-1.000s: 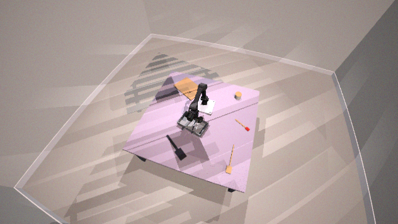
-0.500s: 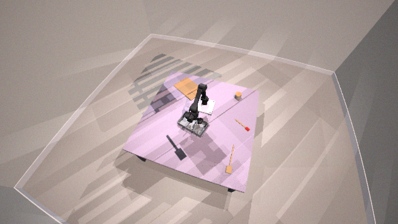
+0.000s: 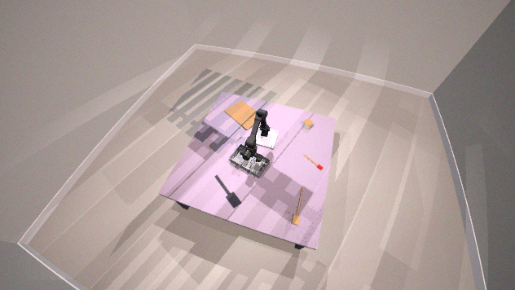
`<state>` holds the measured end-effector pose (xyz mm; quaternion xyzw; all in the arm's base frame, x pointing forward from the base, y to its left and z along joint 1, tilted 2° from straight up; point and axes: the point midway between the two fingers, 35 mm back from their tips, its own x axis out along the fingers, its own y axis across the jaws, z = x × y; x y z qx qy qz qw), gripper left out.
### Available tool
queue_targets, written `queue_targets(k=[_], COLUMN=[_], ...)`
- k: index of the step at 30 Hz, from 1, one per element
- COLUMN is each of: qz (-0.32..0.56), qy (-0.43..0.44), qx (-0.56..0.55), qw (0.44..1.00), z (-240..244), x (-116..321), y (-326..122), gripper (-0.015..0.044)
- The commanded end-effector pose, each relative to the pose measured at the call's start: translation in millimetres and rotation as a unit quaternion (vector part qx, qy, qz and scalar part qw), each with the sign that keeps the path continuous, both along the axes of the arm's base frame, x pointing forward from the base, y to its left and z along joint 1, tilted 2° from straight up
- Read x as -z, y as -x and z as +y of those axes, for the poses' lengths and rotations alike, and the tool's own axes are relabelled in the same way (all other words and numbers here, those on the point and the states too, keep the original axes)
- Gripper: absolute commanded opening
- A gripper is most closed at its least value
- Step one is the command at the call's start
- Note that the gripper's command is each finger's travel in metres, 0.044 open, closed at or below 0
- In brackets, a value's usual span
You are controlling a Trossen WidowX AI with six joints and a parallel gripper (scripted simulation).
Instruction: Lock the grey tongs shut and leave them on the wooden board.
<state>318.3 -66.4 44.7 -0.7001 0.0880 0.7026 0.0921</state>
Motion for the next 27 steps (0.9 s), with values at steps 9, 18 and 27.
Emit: queue_targets(k=[9, 18, 27], qz=[0.0, 0.0, 0.0], qy=[0.0, 0.0, 0.0], qx=[0.0, 0.0, 0.0], qw=[1.0, 1.0, 1.0], z=[0.0, 0.0, 0.0], x=[0.0, 0.0, 0.0], y=[0.0, 0.0, 0.0], gripper=[0.0321, 0.0261, 0.0201])
